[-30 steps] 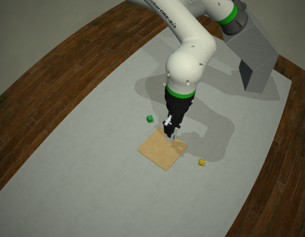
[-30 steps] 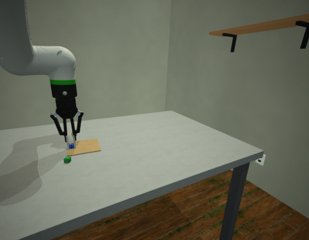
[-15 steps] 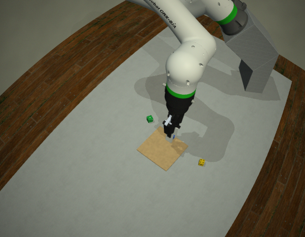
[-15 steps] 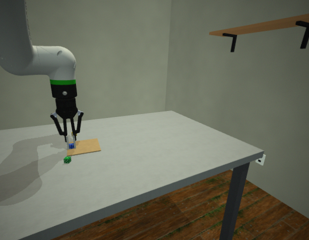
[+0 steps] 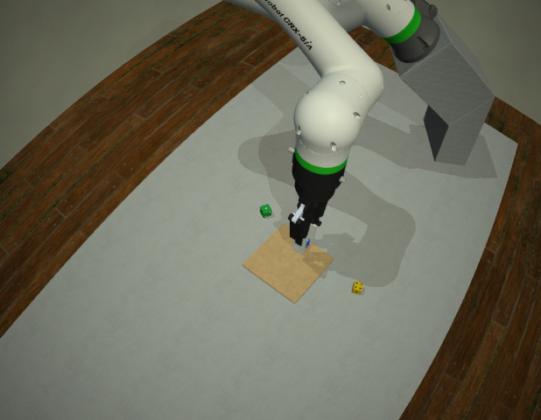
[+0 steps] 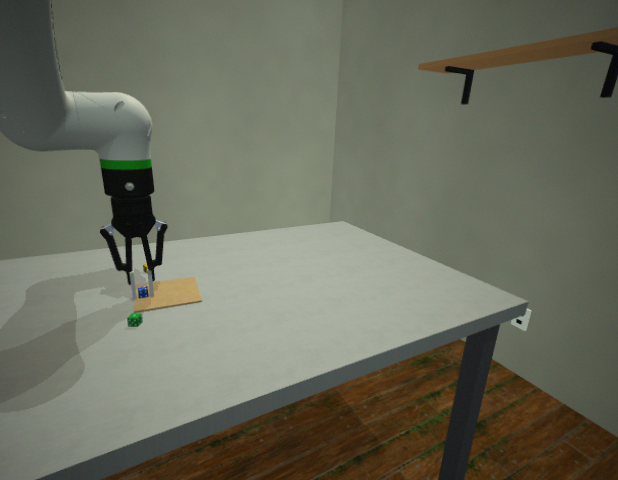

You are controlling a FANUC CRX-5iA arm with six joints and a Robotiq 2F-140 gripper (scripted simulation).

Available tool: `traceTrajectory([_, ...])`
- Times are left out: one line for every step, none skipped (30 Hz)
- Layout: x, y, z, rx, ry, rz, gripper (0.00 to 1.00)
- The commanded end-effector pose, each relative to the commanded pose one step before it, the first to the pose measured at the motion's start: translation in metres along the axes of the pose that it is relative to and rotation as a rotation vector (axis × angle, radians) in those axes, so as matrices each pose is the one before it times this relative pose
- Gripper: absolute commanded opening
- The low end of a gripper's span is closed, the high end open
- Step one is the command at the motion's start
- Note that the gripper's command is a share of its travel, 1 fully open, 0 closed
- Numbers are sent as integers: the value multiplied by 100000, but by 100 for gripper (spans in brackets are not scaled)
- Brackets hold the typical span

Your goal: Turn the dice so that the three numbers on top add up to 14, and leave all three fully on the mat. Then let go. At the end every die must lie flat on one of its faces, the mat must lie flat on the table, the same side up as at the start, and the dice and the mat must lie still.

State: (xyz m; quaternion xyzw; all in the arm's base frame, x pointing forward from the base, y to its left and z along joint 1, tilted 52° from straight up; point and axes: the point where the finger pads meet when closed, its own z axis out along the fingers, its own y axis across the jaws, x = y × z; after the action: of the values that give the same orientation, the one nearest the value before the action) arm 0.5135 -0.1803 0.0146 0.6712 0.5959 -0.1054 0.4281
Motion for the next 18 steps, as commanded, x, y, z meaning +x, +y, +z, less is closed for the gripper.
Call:
traceTrajectory([17,7,-15,-18,24,1,19])
traceTrajectory([0,0,0,0,0,0,21])
traceTrajectory([0,0,0,0,0,0,21])
traceTrajectory([0,0,0,0,0,0,21])
traceTrajectory([0,0,0,0,0,0,21])
traceTrajectory([0,0,0,0,0,0,21])
traceTrajectory([0,0,0,0,0,0,21])
traceTrajectory([0,0,0,0,0,0,21])
traceTrajectory([0,0,0,0,0,0,21])
traceTrajectory([0,0,0,0,0,0,21])
traceTrajectory([0,0,0,0,0,0,21])
traceTrajectory([0,0,0,0,0,0,21])
traceTrajectory([0,0,-3,0,0,0,21])
traceTrajectory([0,0,-21,0,0,0,21])
traceTrajectory([0,1,-54,-1,-1,0,21])
traceTrajectory([0,1,-97,-1,-1,0,21])
traceTrajectory([0,0,-148,0,0,0,21])
traceTrajectory([0,-2,-204,2,2,-1,21])
